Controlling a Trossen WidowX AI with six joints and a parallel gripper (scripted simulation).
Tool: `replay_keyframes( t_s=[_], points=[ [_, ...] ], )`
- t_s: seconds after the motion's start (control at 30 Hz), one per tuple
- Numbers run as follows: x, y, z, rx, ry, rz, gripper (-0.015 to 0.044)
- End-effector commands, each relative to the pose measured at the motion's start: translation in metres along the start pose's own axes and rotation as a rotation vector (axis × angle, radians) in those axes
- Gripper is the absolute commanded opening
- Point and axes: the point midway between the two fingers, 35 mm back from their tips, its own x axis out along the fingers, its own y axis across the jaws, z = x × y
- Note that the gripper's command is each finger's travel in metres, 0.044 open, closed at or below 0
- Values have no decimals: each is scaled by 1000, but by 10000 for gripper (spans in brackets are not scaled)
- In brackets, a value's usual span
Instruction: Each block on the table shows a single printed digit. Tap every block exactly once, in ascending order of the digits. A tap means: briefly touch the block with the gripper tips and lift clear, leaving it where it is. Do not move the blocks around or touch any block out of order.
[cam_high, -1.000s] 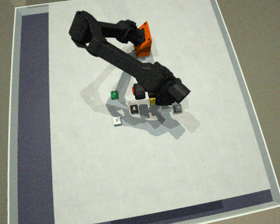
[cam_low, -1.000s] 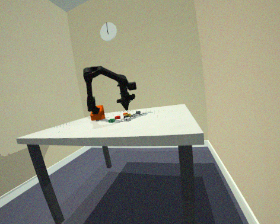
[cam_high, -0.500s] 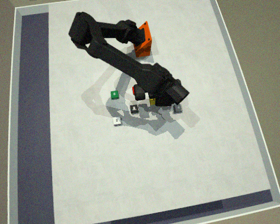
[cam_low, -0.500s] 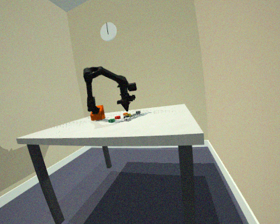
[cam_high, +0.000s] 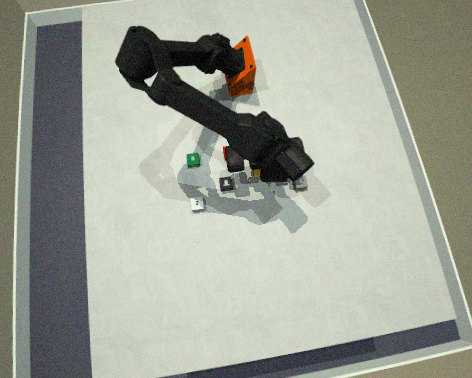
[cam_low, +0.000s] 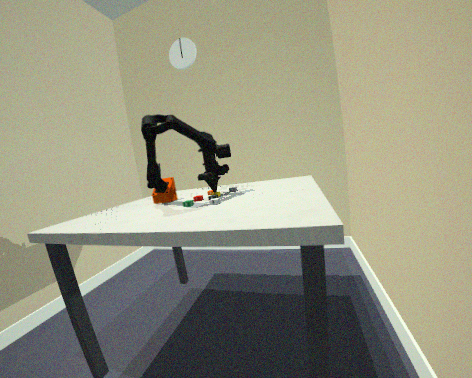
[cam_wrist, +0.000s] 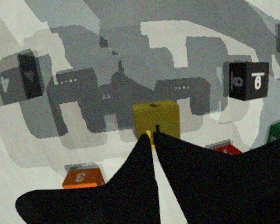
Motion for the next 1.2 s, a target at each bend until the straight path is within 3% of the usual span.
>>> replay_keyframes(
  t_s=[0.0, 0.37, 0.57, 0.8, 0.93, 1.17],
  points=[
    [4, 0, -2, -9, 3, -8, 20],
    [-29, 1, -1, -9, 3, -6, 20],
    [-105, 2, -1, -10, 4, -3, 20],
    [-108, -3, 2, -7, 6, 5, 20],
    [-110, -40, 26, 14, 11, 45, 20],
    [-110, -157, 69, -1, -1, 10, 20]
  ],
)
